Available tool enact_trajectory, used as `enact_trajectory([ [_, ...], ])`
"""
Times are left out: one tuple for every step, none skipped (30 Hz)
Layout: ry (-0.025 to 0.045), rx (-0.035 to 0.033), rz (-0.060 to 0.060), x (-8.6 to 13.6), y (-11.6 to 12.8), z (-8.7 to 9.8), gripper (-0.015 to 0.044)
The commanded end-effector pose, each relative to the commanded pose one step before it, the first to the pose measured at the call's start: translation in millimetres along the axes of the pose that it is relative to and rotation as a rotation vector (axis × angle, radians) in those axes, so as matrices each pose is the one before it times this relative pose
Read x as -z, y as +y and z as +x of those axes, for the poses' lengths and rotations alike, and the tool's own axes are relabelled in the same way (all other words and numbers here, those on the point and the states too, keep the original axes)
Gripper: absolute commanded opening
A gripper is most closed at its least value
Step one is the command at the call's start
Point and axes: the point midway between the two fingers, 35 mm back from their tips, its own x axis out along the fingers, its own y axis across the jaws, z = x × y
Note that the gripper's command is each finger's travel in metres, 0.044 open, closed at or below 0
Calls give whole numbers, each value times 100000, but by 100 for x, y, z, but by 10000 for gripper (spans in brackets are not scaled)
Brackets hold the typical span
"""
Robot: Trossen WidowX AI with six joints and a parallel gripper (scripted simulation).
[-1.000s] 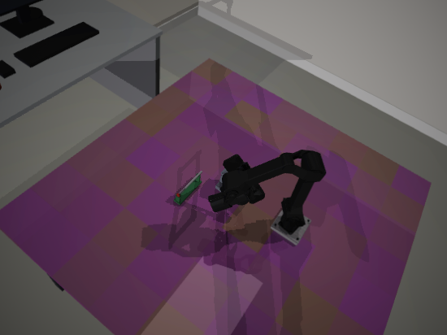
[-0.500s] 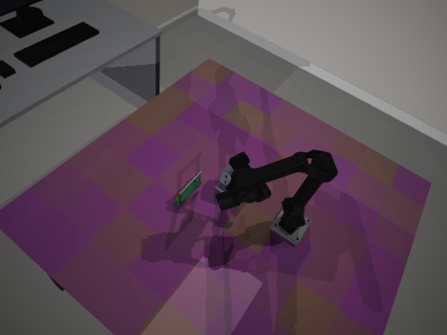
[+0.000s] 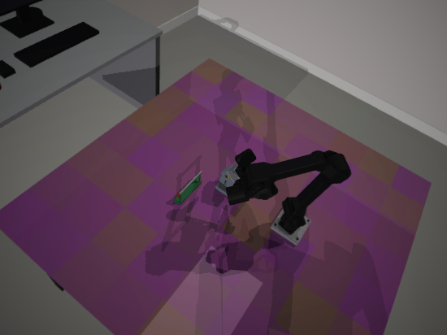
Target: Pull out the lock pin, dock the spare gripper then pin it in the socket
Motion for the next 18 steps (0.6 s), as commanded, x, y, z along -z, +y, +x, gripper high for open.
enact_trajectory([
  [-2312, 68, -368, 633, -661, -347, 440],
  [-437, 96, -3, 123, -126, -67, 440],
  [-441, 99, -3, 119, -127, -70, 440],
  [-458, 106, -3, 123, -134, -74, 440],
  [-459, 110, -3, 127, -140, -77, 440],
  [-458, 113, -3, 128, -142, -78, 440],
  [-453, 115, -3, 127, -142, -79, 440],
  [-434, 114, -3, 125, -141, -78, 440],
  [-415, 113, -3, 125, -143, -77, 440],
  [-415, 116, -3, 125, -143, -78, 440],
  [-404, 117, -3, 124, -143, -78, 440],
  [-396, 118, -3, 124, -143, -78, 440],
  [-391, 119, -3, 123, -143, -79, 440],
  [-377, 119, -3, 123, -144, -79, 440],
  [-380, 123, -3, 123, -143, -80, 440],
  [-370, 123, -3, 122, -144, -80, 440],
  [-363, 124, -3, 122, -144, -80, 440],
  [-348, 122, -3, 121, -145, -79, 440],
])
